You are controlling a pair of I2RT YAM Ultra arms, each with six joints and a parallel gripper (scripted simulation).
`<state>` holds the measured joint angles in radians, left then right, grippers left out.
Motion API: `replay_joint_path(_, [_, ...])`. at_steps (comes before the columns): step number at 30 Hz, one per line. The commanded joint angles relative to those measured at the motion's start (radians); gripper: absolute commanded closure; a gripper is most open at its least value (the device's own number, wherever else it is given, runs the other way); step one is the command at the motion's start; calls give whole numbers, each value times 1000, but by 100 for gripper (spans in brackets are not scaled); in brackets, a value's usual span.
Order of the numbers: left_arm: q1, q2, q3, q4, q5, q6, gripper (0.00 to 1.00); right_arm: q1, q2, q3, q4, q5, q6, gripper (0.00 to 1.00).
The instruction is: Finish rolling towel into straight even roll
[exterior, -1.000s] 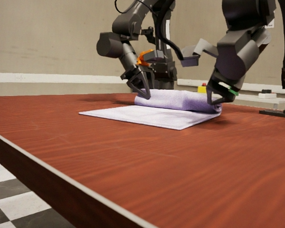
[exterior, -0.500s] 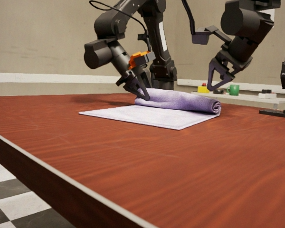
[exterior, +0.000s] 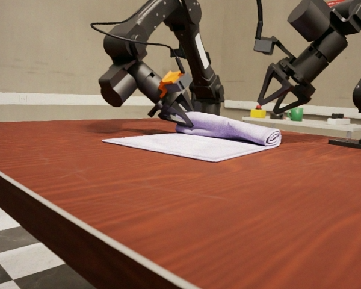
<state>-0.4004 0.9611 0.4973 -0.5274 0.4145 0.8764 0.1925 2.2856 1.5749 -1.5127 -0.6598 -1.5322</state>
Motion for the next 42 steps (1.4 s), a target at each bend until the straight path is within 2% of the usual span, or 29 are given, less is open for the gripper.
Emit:
replay_joint_path(1, [-48,-53,-39,130,-121,-77,2,9,14,32,-55,16,2,78])
replay_joint_path(7, [-19,-27,-28,132,-100,-16,2,9,23,26,-42,16,1,78])
replay_joint_path(11, [44,21,2,122,-29,78,2,9,34,18,-23,16,1,78])
replay_joint_path(14, [49,29,-2,128,-20,88,2,9,35,18,-22,16,1,78])
replay_joint_path(22, [38,76,-127,295,-27,81,2,9,35,18,-22,16,1,78])
replay_joint_path(24, [38,76,-127,295,-27,81,2,9,35,18,-22,16,1,78])
replay_joint_path(29, [28,148,-200,441,-33,73,2,9,35,18,-22,16,1,78])
replay_joint_path(36, [4,224,-192,525,-46,50,2,9,35,18,-22,16,1,78])
replay_joint_path(39, [2,239,-195,543,-47,48,15,9,35,18,-22,16,1,78])
replay_joint_path(41, [2,239,-195,543,-47,48,15,9,35,18,-22,16,1,78])
replay_joint_path(42, [2,247,-197,554,-48,48,19,9,35,18,-22,16,1,78])
